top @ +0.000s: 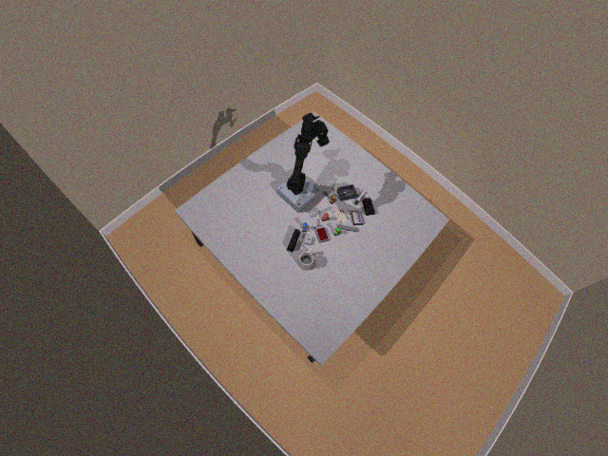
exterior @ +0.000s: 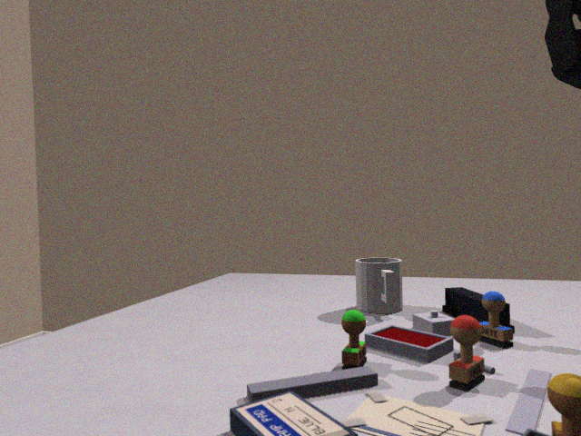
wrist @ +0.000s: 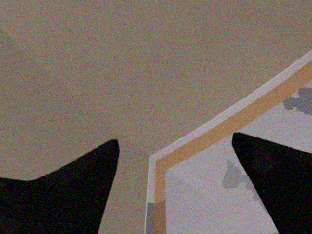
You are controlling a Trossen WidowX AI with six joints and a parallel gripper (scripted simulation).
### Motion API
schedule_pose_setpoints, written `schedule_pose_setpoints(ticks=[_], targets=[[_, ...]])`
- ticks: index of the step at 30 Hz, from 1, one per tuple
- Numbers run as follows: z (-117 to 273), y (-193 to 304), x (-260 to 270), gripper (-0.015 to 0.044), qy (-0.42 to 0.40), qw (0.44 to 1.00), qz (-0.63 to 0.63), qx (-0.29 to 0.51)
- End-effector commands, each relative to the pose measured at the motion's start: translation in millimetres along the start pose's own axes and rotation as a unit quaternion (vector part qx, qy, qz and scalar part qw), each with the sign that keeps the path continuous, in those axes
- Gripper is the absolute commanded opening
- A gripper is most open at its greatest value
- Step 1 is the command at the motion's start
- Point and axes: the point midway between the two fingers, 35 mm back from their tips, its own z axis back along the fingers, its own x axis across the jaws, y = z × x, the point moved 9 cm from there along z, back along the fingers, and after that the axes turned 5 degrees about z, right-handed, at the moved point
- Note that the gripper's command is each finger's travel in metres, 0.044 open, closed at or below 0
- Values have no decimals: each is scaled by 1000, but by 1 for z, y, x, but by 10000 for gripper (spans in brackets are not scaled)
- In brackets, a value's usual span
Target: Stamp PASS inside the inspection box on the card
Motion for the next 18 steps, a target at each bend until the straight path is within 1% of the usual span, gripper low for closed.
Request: schedule_pose_setpoints(ticks=[1,3,7,12,18], targets=[[-2,0,0,374,4,1000,2,0],[-15,2,3,321,36,999,15,1],[-56,4,1,218,132,990,46,11],[-107,3,-25,218,252,965,62,37],[-153,-3,-88,218,388,917,42,84]])
